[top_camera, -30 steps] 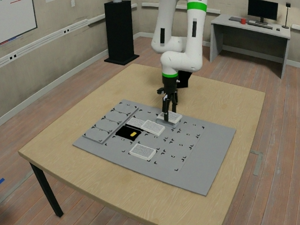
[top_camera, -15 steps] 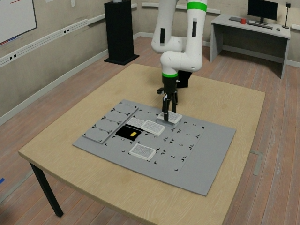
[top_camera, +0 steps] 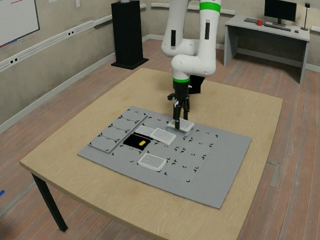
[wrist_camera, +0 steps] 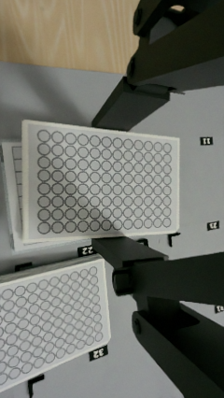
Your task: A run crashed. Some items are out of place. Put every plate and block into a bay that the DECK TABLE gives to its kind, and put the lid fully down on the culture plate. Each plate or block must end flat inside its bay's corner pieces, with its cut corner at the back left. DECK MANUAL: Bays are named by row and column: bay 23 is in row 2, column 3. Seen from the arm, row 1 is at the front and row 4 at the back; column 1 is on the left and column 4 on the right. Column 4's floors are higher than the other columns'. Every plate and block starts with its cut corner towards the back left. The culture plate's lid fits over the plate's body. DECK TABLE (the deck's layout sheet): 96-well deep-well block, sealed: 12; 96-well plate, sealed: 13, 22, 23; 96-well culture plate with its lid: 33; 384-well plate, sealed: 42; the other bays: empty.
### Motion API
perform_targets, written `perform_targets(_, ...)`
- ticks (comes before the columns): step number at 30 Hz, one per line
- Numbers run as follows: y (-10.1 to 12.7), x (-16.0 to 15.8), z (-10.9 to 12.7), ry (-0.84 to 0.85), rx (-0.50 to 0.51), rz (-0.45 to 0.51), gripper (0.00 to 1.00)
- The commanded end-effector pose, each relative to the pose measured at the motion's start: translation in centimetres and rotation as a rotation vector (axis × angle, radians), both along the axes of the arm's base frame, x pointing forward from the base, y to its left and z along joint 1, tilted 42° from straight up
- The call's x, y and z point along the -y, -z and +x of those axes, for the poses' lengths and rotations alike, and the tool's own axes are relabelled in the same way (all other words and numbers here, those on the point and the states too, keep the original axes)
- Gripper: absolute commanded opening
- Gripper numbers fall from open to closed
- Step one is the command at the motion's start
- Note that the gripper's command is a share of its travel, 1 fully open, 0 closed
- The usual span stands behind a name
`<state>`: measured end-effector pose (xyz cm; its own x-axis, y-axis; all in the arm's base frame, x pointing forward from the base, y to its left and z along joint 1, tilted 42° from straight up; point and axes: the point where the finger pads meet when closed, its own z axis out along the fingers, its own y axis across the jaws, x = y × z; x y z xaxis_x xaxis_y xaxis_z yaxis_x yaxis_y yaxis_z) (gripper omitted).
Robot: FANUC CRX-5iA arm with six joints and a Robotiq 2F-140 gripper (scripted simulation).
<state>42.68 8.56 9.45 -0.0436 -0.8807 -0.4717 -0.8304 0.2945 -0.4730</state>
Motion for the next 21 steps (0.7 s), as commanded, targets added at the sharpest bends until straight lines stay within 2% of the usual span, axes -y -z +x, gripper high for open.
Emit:
perform_targets(1,-0.05,0.02,0.03,0.0,0.001,0.0,0.6)
perform_targets(21,-0.05,0.02,0.03,0.0,0.001,0.0,0.58)
